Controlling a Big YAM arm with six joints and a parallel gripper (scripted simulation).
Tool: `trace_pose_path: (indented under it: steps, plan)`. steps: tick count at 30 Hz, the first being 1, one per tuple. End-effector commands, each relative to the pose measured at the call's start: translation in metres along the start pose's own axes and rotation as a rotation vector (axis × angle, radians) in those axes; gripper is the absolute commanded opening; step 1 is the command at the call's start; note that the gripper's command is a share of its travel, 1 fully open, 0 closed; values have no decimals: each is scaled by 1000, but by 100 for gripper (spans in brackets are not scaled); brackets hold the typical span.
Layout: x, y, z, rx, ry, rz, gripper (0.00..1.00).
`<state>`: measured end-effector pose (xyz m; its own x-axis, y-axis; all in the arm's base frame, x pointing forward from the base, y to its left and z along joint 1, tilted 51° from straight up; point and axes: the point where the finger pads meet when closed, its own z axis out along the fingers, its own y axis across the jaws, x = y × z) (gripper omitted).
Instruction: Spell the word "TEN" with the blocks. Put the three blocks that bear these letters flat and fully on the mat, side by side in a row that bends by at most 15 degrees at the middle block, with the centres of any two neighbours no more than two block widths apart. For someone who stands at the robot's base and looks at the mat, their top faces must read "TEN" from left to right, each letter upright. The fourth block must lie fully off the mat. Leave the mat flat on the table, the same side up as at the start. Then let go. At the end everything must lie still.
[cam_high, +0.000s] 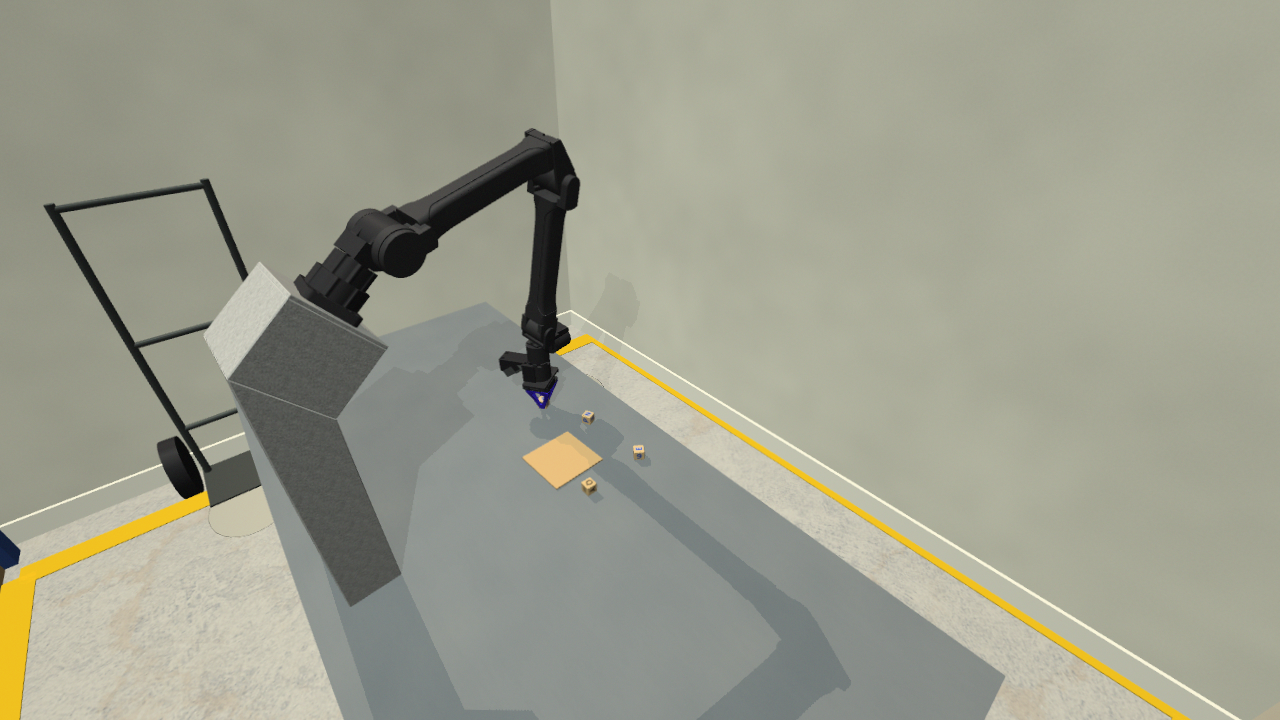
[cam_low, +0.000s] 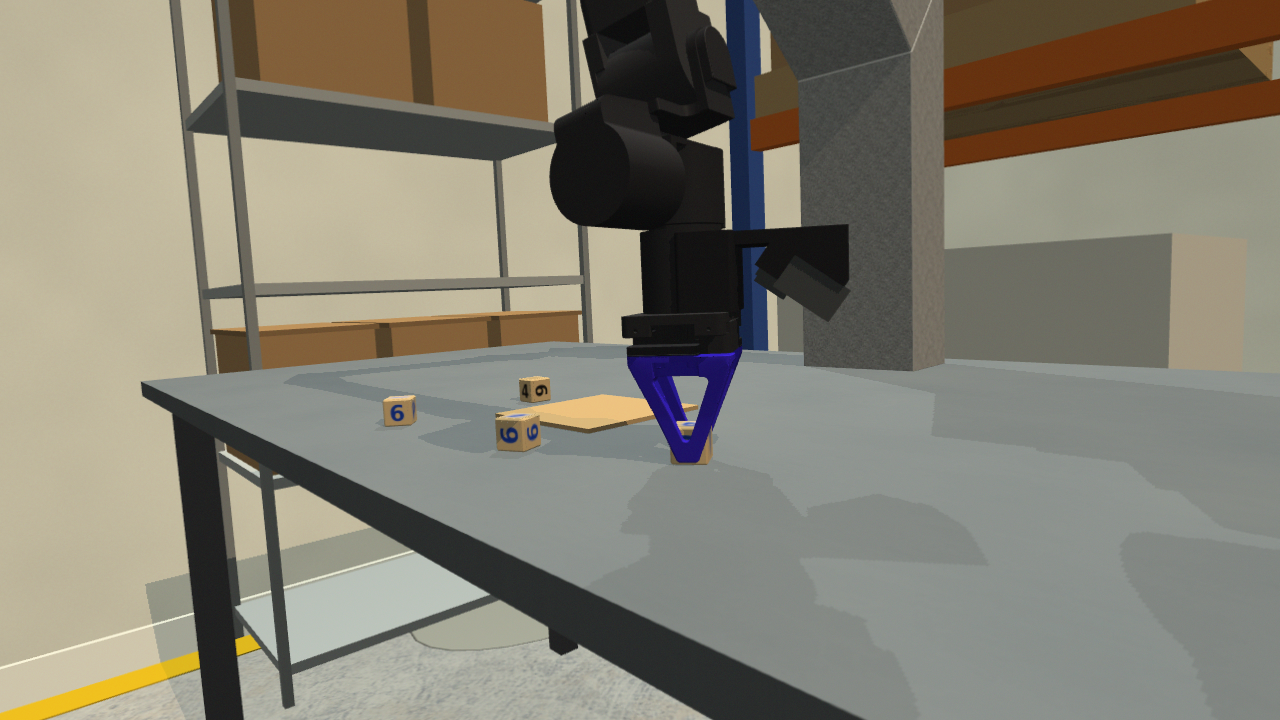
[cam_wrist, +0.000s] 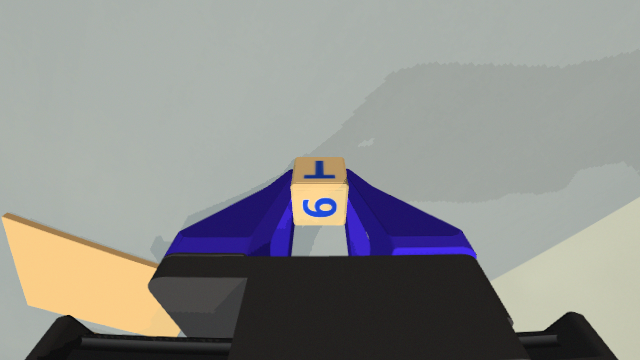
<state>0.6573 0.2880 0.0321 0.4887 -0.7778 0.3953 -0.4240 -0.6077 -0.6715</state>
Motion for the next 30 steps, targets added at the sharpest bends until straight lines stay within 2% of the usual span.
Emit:
trace_pose_path:
  steps: [1, 20, 23, 27, 30]
  plan:
    - [8, 4, 4, -1, 7, 0, 22]
    - [9, 3, 3, 0, 7, 0, 22]
    - [16, -9, -13, 21, 17, 7, 22]
    - [-1, -12, -34, 17, -3, 3, 22]
    - [-2, -13, -55, 19, -4, 3, 22]
